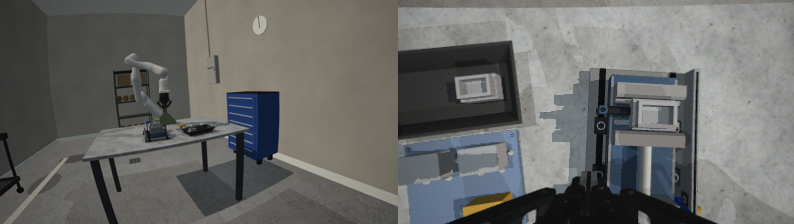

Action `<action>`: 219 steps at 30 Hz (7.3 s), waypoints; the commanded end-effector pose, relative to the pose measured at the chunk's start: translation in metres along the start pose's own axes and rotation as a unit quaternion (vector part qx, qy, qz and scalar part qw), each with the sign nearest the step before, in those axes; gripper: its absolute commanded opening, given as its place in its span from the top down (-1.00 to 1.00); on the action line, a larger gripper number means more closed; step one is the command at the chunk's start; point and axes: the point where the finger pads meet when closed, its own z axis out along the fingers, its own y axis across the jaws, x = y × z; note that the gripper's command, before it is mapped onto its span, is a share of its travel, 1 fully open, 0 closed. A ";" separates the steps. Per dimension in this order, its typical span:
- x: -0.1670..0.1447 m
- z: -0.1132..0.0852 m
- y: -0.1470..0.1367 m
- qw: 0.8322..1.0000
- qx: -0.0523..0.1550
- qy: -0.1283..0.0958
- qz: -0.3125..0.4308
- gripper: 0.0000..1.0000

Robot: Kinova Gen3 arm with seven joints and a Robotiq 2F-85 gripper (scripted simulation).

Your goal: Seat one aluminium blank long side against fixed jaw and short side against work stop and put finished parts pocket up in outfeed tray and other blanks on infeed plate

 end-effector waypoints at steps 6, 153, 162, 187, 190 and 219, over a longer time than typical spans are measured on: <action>-0.026 0.001 0.078 1.000 0.014 0.000 0.013 1.00; 0.064 0.002 0.091 0.698 0.010 -0.011 0.716 -0.34; 0.064 0.003 0.091 0.698 0.010 -0.011 0.716 -0.34; 0.064 0.031 0.090 0.698 0.010 -0.011 0.716 -0.34; 0.064 0.037 0.090 0.698 0.010 -0.011 0.716 -0.34; 0.064 0.065 0.089 0.698 0.010 -0.011 0.716 -0.34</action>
